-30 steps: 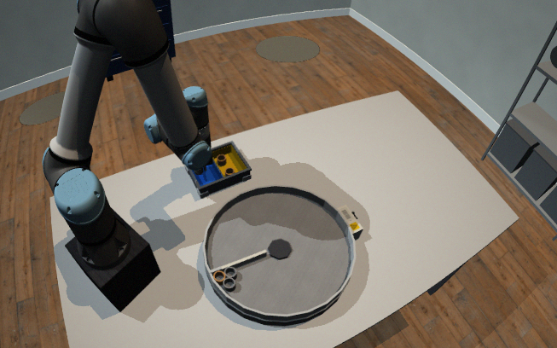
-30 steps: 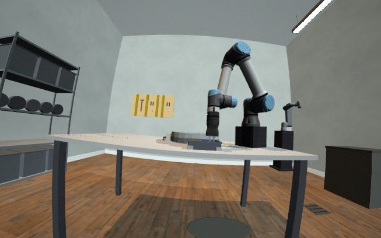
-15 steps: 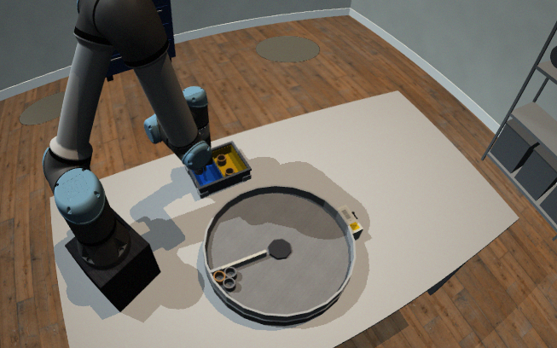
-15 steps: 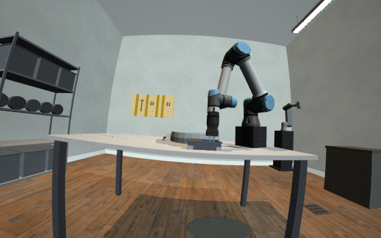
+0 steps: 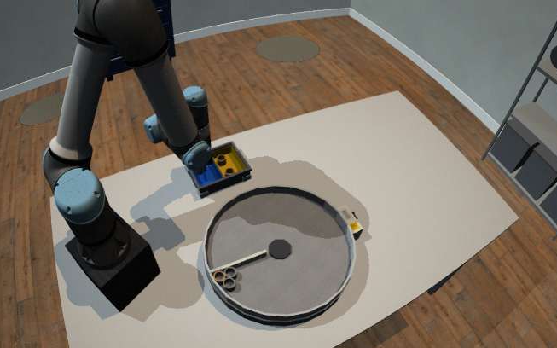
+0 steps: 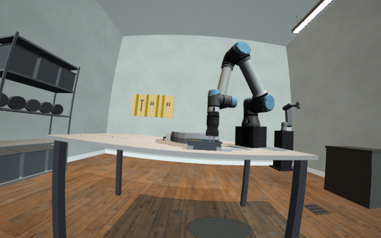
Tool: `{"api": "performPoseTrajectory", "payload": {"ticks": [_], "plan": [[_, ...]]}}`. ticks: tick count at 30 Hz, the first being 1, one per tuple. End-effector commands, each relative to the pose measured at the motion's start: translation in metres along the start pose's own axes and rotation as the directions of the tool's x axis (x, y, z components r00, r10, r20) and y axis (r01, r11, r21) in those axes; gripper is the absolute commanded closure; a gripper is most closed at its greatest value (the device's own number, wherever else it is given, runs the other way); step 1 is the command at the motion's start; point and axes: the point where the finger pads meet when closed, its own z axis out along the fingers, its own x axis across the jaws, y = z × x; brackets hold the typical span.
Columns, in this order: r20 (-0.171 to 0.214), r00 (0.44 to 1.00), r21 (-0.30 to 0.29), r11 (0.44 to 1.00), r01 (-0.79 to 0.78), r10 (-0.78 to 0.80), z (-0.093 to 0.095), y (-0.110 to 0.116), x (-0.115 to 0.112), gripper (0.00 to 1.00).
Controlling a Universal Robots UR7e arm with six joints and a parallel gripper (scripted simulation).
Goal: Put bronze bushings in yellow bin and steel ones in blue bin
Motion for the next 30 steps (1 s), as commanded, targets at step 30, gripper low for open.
{"api": "performPoseTrajectory", "payload": {"ticks": [30], "plan": [[-0.001, 1.000, 0.001, 1.000, 0.000, 0.000, -0.0052, -0.0001, 0.0005, 0.58]]}}
